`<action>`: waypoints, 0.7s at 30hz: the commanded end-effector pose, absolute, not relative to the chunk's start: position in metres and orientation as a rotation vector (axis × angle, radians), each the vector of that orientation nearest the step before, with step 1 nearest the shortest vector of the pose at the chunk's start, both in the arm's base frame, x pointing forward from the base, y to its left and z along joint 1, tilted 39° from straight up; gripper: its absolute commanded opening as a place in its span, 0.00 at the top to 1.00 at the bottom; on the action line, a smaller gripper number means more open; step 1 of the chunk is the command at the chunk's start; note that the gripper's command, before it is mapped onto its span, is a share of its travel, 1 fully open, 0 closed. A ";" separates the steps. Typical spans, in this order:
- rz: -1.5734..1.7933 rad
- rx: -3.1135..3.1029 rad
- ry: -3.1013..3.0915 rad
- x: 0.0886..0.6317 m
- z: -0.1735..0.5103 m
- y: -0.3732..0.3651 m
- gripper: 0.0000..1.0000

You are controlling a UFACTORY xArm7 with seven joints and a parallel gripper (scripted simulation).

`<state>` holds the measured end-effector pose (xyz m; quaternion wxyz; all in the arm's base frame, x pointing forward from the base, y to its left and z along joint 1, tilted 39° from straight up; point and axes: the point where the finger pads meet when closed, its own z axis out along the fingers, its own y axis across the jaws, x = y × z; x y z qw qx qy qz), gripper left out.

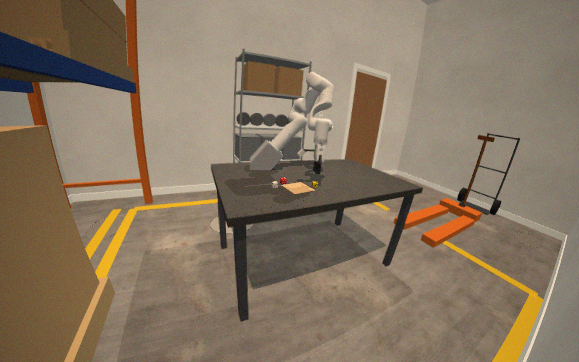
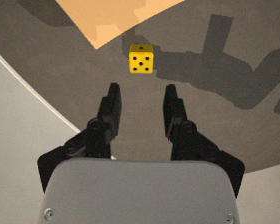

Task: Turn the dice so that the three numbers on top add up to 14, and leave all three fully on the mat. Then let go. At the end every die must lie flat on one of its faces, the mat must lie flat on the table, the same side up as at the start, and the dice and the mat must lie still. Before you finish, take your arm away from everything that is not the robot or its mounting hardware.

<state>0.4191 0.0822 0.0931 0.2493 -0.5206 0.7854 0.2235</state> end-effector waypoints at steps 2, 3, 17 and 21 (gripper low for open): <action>0.606 -1.415 2.140 0.420 0.093 0.082 0.53; 0.606 -1.415 2.140 0.420 0.093 0.082 0.53; 0.608 -1.415 2.140 0.422 0.085 0.088 0.53; 0.608 -1.415 2.140 0.424 0.080 0.092 0.53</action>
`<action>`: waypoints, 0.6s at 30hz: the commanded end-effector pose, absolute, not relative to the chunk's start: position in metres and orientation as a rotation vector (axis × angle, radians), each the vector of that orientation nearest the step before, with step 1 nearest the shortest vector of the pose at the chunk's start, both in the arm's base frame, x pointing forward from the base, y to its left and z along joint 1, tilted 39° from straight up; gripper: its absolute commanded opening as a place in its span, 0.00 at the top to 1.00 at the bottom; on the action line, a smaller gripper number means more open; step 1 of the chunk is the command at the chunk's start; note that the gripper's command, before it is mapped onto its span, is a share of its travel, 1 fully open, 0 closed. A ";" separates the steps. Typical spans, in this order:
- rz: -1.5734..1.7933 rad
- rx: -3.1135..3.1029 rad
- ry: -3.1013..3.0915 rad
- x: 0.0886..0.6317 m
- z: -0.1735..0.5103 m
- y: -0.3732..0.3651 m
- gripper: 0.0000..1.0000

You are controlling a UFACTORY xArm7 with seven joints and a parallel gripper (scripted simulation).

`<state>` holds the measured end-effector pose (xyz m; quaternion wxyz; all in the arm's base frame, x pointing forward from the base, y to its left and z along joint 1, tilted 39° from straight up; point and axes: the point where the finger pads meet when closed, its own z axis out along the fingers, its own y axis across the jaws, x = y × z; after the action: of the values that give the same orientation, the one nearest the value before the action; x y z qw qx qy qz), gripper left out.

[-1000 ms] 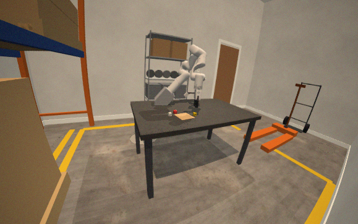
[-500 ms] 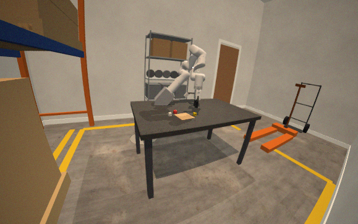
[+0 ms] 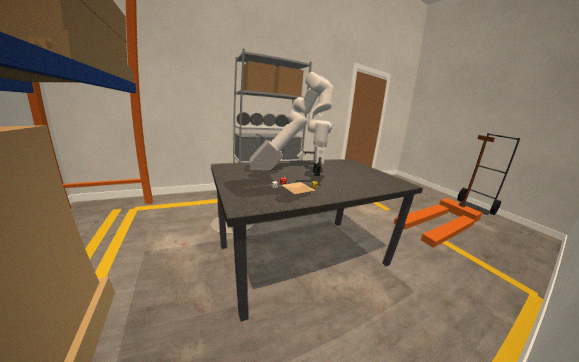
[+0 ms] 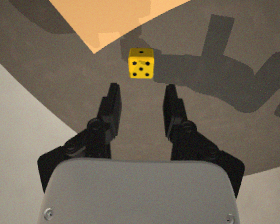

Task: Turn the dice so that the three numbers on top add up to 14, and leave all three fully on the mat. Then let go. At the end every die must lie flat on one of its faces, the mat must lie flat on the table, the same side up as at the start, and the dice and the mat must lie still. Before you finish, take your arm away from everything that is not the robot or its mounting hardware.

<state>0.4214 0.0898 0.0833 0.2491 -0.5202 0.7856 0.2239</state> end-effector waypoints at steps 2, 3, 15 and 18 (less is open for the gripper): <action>0.608 -1.415 2.140 0.424 0.078 0.094 0.53; 0.608 -1.415 2.140 0.424 0.076 0.095 0.53; 0.608 -1.415 2.140 0.428 0.064 0.105 0.53; 0.608 -1.415 2.140 0.428 0.060 0.107 0.53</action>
<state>0.4260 0.1052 0.0638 0.2491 -0.5202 0.7855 0.2241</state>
